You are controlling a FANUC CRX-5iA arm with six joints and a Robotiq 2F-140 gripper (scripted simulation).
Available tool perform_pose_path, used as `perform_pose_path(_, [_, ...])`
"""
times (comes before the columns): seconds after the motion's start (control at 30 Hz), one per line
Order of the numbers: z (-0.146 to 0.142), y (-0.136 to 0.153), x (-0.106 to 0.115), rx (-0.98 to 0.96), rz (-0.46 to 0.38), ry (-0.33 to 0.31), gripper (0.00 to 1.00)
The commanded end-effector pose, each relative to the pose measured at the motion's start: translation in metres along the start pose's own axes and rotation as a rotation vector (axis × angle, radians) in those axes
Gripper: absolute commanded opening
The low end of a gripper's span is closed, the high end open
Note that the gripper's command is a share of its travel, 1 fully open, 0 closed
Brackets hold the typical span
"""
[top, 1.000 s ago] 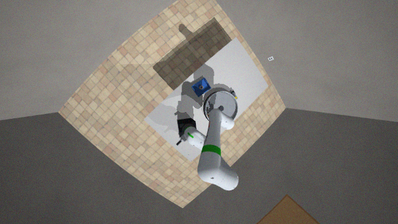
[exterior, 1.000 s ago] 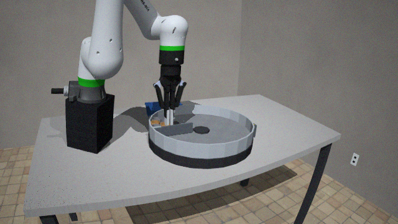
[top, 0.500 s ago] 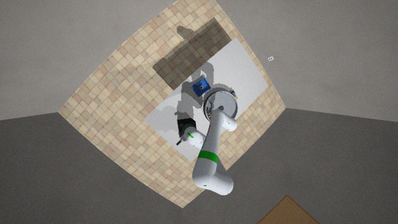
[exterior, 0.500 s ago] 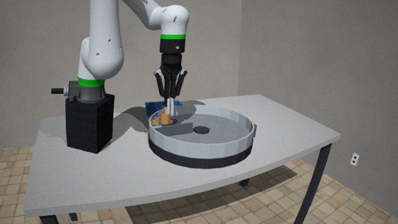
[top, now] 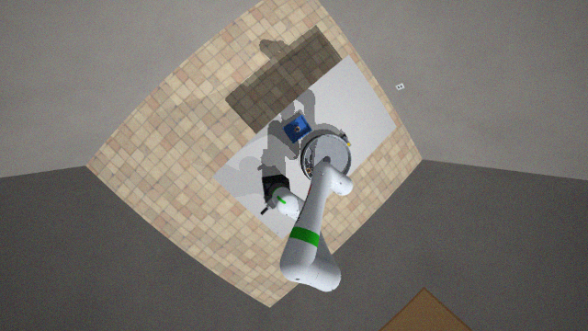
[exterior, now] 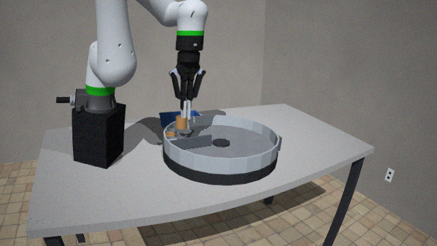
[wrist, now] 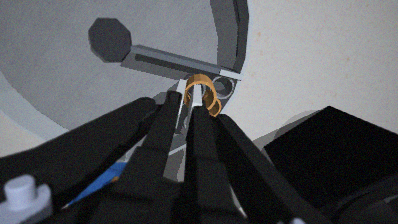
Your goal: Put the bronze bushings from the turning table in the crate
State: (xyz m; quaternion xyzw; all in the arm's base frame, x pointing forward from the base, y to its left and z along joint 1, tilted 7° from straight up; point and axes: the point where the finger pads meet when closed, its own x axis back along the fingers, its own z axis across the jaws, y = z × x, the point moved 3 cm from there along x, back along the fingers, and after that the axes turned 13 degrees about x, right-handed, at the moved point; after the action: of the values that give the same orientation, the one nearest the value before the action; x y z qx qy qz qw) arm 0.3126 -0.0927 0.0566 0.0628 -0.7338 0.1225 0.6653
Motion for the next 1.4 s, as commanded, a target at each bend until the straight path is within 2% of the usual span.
perform_pose_path(0.0, [0.0, 0.0, 0.0, 0.0, 0.0, 0.0, 0.0])
perform_pose_path(1.0, [0.0, 0.0, 0.0, 0.0, 0.0, 0.0, 0.0])
perform_pose_path(1.37, [-0.009, 0.017, 0.0, 0.0, 0.0, 0.0, 0.0])
